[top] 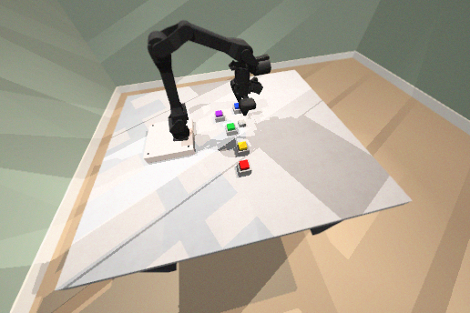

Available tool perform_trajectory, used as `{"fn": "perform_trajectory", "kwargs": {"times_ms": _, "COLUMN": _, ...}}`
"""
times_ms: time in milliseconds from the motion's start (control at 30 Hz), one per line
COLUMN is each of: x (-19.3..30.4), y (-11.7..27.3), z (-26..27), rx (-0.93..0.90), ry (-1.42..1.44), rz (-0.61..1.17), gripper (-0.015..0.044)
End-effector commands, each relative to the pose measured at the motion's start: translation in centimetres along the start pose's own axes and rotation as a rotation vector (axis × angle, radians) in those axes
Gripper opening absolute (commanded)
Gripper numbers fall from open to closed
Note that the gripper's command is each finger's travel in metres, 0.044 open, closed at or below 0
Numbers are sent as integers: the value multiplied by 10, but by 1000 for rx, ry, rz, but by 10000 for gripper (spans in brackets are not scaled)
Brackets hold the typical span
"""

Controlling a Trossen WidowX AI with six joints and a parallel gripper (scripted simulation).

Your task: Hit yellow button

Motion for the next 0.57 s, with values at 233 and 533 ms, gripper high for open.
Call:
{"fn": "perform_trajectory", "kwargs": {"times_ms": 233, "x": 13, "y": 23, "z": 124, "rx": 7, "ry": -29, "rz": -4, "gripper": 400}}
{"fn": "perform_trajectory", "kwargs": {"times_ms": 533, "x": 32, "y": 32, "z": 168, "rx": 6, "ry": -39, "rz": -6, "gripper": 400}}
Point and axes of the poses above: the point midway between the two fingers, 35 mm back from their tips, its own y axis back along the fingers, its own z axis across the jaws, x = y × z, the point moved 9 cm from there along y, back along the fingers, and after that the axes turned 4 degrees about y, right-handed, at the moved point
